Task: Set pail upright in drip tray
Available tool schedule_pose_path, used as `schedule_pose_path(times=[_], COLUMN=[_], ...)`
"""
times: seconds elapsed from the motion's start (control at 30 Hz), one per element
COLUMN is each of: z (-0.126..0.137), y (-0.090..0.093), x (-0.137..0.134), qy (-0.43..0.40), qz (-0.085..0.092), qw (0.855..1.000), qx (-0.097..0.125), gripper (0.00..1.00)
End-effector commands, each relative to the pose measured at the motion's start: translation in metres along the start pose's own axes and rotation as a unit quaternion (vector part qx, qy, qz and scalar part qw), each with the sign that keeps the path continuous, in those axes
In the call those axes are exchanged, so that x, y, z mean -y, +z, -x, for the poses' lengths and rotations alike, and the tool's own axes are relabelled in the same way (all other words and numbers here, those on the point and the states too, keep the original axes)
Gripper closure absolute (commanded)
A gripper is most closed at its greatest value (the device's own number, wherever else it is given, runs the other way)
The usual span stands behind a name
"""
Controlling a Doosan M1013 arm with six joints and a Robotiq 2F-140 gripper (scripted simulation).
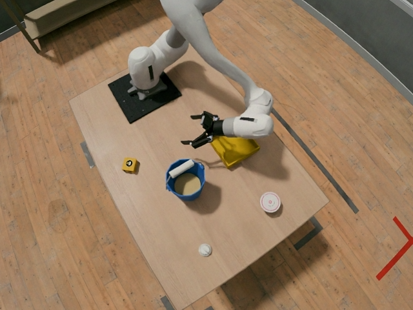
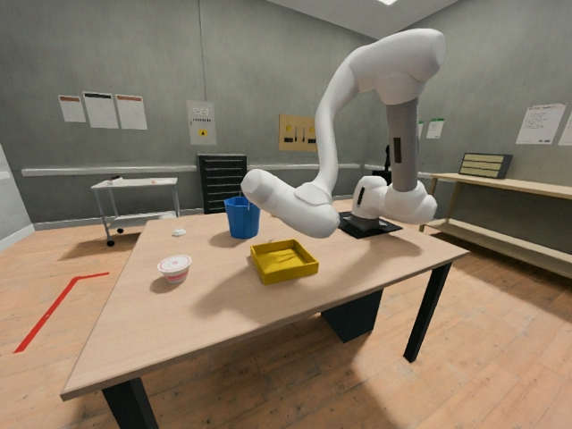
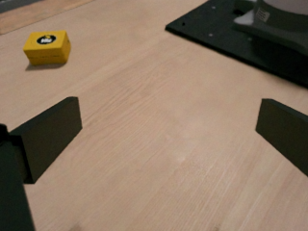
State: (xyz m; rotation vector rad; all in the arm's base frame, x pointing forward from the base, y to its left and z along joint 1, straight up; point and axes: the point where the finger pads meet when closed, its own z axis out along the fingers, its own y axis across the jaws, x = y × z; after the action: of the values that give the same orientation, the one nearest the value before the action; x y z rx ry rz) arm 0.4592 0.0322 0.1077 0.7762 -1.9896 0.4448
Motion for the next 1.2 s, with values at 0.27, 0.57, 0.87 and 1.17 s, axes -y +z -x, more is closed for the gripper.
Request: schedule_pose_path(times=[0.27,0.57,0.87,1.17], z=[-0.0003,-0.0003,0.0000,0.0008], y=[-0.0004,-0.0004,-0.0020,-0.0076], x=[0.0000,0.0001,0.0018,0.0076], qy=[0.000,0.000,-0.015,-0.063], qz=[0.000,0.000,0.007,0.025], qw=[1.000,1.000,1.000,0.997], qx=[0.000,0.000,0.009,0.039], gripper=[0.00,0.00,0.00,0.00])
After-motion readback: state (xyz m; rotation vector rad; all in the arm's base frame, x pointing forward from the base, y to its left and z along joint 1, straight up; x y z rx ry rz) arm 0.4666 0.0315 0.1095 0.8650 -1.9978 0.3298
